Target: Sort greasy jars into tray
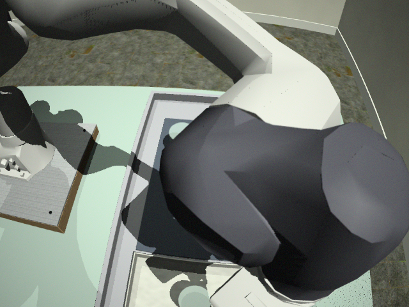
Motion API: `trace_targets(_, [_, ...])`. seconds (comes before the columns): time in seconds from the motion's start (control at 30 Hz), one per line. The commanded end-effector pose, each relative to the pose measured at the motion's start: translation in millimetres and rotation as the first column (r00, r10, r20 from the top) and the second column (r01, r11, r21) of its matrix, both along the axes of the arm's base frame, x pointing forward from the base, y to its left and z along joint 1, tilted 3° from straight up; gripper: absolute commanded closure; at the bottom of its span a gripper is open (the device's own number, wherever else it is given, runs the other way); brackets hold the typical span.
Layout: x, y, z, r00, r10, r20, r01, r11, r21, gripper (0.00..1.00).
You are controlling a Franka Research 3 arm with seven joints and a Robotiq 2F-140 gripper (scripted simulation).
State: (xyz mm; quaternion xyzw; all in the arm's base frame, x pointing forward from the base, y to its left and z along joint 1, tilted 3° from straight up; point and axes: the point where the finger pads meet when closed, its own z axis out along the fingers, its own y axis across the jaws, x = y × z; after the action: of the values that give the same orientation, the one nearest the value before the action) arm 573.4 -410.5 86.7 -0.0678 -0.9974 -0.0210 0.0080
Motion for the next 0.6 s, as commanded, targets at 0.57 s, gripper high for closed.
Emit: trace_targets(0.57, [-0.7,28,11.2,1.000,-0.003,-0.015,0.003,1.000,0.008,0.00])
